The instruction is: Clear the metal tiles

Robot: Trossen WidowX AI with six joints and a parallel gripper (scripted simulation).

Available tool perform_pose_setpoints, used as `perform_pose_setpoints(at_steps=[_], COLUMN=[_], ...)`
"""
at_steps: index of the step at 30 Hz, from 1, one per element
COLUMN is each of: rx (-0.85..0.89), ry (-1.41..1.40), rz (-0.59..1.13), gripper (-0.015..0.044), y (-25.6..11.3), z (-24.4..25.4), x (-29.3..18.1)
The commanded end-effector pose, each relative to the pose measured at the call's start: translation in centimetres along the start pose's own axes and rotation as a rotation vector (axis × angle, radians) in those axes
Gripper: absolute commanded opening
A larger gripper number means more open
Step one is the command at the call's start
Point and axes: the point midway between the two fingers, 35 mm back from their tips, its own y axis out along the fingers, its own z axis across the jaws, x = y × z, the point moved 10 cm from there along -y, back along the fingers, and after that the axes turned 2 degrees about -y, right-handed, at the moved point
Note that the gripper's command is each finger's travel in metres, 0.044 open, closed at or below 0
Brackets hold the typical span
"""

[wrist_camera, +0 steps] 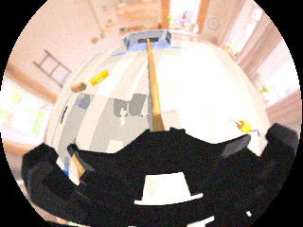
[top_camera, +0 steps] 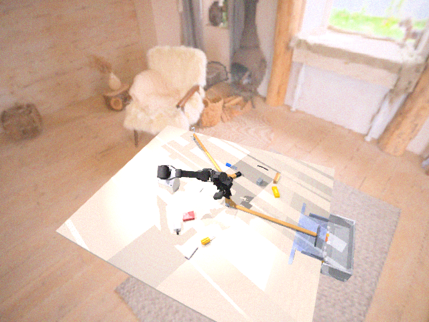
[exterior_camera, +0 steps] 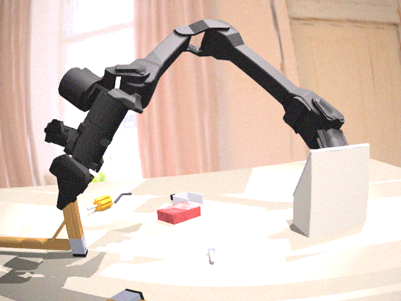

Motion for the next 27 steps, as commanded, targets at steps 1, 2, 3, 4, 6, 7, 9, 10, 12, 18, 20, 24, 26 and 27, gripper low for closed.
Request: perform_pose_setpoints(at_steps=[1,2,3,4,6,7,9,10,12,18,20,24,26,27], rx=[0.003,0.003,0.003,0.003,0.003,0.003,0.003,0.003,0.003,0.003,0.002,0.002,0.002,0.002], ry=[0.0,0.0,0.0,0.0,0.0,0.0,0.0,0.0,0.0,0.0,0.0,0.0,0.001,0.001], rz=[-0.013,-0.014,-0.014,-0.014,-0.014,-0.014,-0.014,-0.014,-0.014,-0.015,-0.015,-0.015,-0.015,-0.015], gripper=[0.0,0.0,0.0,0.0,0.0,0.0,0.0,0.0,0.0,0.0,0.0,0.0,0.0,0.0], y=[0.2,0.3,0.4,0.5,0.7,0.8,1.0,1.1,1.2,1.8,2.0,2.4,2.6,2.6], z=[0.0,0.0,0.0,0.0,0.0,0.0,0.0,0.0,0.0,0.0,0.0,0.0,0.0,0.0], x=[0.9,1.0,1.2,1.3,1.5,1.7,1.9,2.0,2.3,3.0,3.2,3.6,3.9,4.0])
